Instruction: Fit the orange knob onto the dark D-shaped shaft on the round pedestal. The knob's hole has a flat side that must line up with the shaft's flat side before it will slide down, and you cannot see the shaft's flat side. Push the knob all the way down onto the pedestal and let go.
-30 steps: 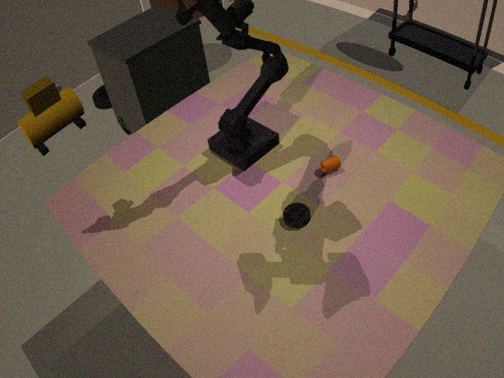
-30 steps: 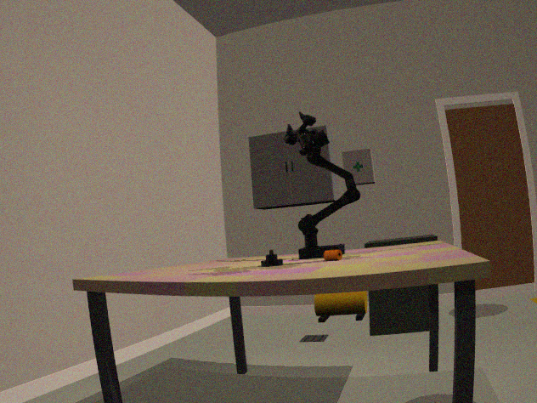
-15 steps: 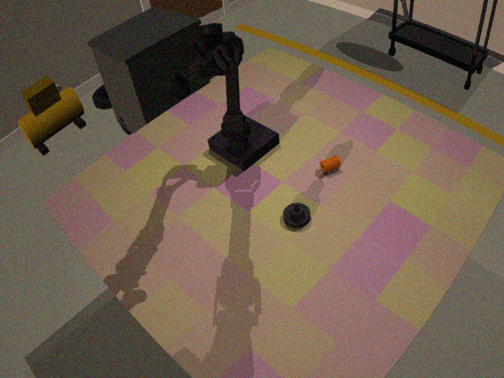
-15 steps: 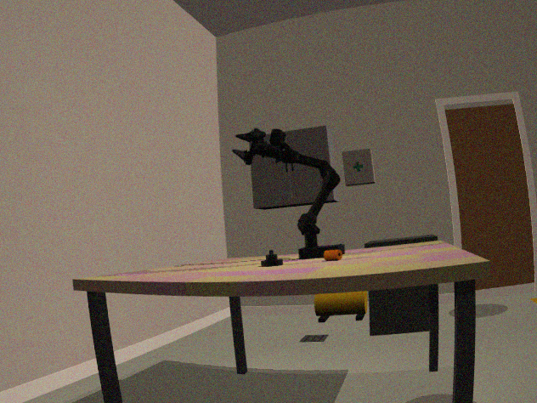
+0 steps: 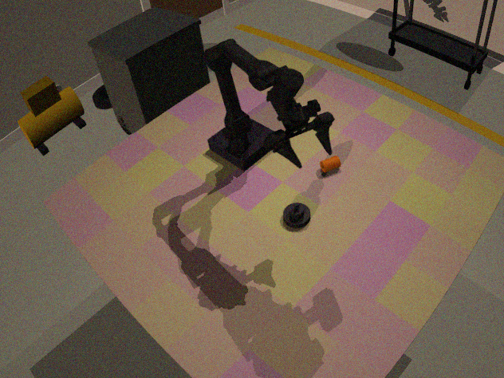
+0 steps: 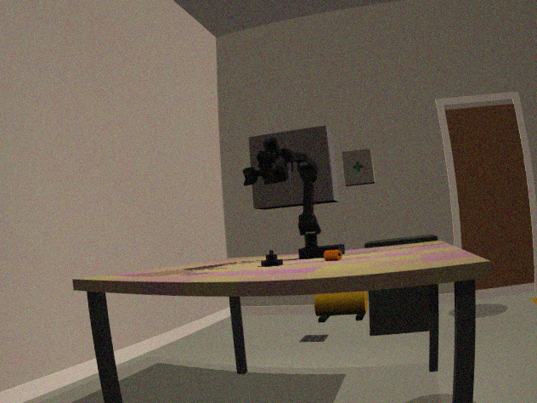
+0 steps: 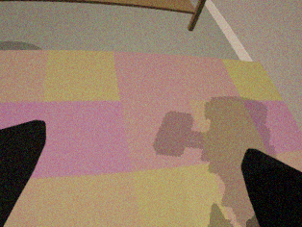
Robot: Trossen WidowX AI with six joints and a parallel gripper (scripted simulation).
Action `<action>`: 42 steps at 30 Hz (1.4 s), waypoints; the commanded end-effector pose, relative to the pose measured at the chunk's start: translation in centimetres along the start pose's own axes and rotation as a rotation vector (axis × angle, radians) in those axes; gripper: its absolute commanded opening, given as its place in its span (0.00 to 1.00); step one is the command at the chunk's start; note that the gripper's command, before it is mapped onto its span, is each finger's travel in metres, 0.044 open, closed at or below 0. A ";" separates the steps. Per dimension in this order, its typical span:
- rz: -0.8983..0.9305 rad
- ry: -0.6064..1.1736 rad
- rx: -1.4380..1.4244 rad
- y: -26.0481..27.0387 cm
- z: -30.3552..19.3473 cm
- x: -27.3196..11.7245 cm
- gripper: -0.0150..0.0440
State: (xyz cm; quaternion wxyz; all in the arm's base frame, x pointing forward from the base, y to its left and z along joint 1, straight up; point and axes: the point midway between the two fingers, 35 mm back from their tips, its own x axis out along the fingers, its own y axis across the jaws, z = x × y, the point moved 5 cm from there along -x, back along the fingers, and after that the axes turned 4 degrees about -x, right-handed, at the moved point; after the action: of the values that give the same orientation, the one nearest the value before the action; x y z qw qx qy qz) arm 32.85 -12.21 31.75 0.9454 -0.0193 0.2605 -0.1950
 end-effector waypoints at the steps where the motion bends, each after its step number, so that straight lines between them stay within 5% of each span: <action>1: 0.169 0.159 -0.218 5.8 -2.6 2.0 1.00; 7: 0.474 0.426 -0.651 15.7 -9.0 2.7 1.00; 15: 0.855 0.711 -1.227 25.0 -18.2 -1.1 1.00; 42: 0.859 0.715 -1.234 25.3 -22.3 0.7 1.00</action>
State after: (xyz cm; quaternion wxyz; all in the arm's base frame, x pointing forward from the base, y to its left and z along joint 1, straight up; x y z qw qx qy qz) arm 31.45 12.32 9.32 0.6217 -0.3694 0.5874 0.3632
